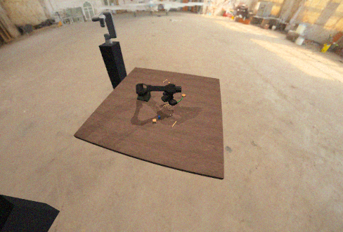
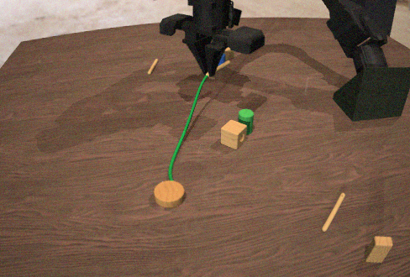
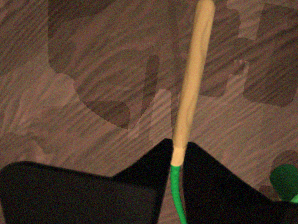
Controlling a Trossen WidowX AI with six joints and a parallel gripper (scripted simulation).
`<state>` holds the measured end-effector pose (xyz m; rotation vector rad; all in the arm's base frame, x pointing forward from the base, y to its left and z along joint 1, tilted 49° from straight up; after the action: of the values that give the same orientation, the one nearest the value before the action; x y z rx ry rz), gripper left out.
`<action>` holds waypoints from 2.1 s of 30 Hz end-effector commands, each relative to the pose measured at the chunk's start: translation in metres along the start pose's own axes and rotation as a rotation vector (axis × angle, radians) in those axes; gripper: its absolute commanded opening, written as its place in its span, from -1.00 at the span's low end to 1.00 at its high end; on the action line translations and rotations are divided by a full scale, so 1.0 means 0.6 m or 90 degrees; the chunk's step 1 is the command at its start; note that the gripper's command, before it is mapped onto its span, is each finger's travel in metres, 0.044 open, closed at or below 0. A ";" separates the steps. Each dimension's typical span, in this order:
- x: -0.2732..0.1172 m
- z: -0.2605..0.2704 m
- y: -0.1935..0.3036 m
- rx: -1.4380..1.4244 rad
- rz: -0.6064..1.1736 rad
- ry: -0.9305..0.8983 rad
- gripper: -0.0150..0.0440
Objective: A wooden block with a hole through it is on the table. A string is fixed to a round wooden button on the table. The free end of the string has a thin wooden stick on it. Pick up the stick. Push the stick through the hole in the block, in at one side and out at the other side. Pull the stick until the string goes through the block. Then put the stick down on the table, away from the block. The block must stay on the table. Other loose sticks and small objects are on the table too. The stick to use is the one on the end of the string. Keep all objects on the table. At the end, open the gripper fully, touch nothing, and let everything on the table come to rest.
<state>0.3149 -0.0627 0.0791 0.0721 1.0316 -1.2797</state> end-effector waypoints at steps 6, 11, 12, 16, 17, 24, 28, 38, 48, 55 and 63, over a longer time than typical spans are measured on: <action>-0.002 0.006 0.017 -0.200 0.001 -0.001 -0.49; -0.003 0.008 0.025 -0.312 0.001 -0.001 -0.49; -0.003 0.008 0.027 -0.334 0.001 -0.001 -0.49; -0.004 0.010 0.033 -0.424 0.001 -0.002 -0.49; -0.004 0.011 0.035 -0.447 0.001 -0.002 -0.49; -0.005 0.014 0.046 -0.604 0.001 -0.002 -0.49; -0.006 0.015 0.053 -0.694 0.001 -0.003 -0.49; -0.007 0.019 0.069 -0.919 0.001 -0.003 -0.49; -0.008 0.022 0.085 -1.145 0.000 -0.004 -0.49; -0.009 0.023 0.096 -1.302 0.000 -0.005 -0.49; -0.009 0.025 0.108 -1.482 -0.001 -0.006 -0.49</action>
<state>0.3718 -0.0464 0.0623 -1.5464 1.8609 0.3828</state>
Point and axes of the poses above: the point midway between the two fingers, 35 mm back from their tips, its own x axis out along the fingers, its own z axis across the jaws, y = z × x, the point moved 1 cm from there along -x, back along the fingers, and after that the axes turned 4 degrees about x, right-handed, at the moved point
